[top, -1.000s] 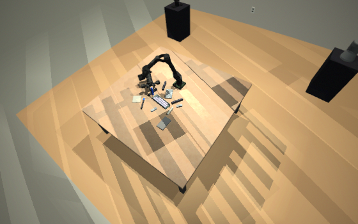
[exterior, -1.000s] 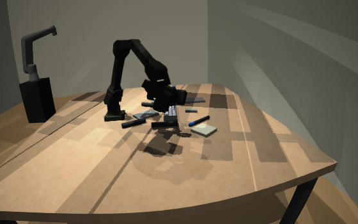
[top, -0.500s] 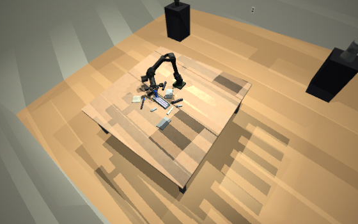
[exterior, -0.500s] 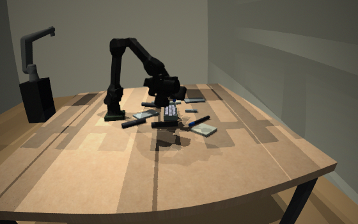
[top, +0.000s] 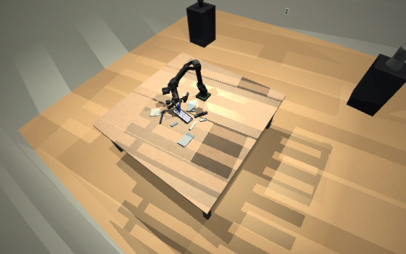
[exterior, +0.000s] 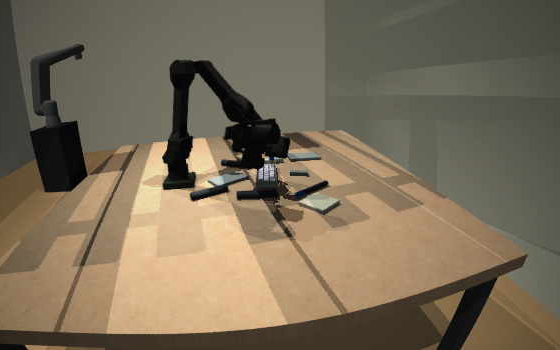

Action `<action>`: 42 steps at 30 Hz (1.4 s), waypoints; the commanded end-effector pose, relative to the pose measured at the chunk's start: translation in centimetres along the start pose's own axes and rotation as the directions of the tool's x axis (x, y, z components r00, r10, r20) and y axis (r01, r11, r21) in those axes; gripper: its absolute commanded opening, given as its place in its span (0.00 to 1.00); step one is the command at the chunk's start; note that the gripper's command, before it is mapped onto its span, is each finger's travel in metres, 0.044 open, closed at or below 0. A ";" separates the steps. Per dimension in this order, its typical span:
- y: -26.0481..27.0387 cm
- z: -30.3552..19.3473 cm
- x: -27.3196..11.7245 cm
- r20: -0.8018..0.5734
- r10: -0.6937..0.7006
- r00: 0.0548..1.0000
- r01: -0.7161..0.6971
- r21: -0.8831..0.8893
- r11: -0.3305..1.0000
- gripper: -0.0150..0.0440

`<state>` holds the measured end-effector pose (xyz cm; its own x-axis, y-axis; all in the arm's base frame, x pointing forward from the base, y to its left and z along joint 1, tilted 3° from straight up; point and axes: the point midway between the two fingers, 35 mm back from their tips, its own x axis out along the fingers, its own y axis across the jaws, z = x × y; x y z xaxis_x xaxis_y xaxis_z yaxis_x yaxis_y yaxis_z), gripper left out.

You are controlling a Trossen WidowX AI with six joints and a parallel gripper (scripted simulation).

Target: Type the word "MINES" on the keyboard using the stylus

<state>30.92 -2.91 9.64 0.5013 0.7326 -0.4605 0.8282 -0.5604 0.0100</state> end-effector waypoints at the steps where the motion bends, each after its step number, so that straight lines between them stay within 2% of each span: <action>1: -0.1 0.5 0.3 -0.004 -0.003 1.000 0.004 0.011 1.000 0.25; 4: -0.1 0.5 0.3 -0.004 -0.003 1.000 0.004 0.011 1.000 0.25; 7: -0.1 0.7 0.6 -0.004 -0.003 1.000 0.004 0.011 1.000 0.39; 8: -0.1 0.7 0.6 -0.004 -0.003 1.000 0.004 0.011 1.000 0.39; 42: -0.1 1.8 1.2 -0.004 -0.004 1.000 0.004 0.011 1.000 0.39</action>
<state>31.01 -2.68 7.73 0.5000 0.7340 -0.4597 0.8283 -0.5603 0.0062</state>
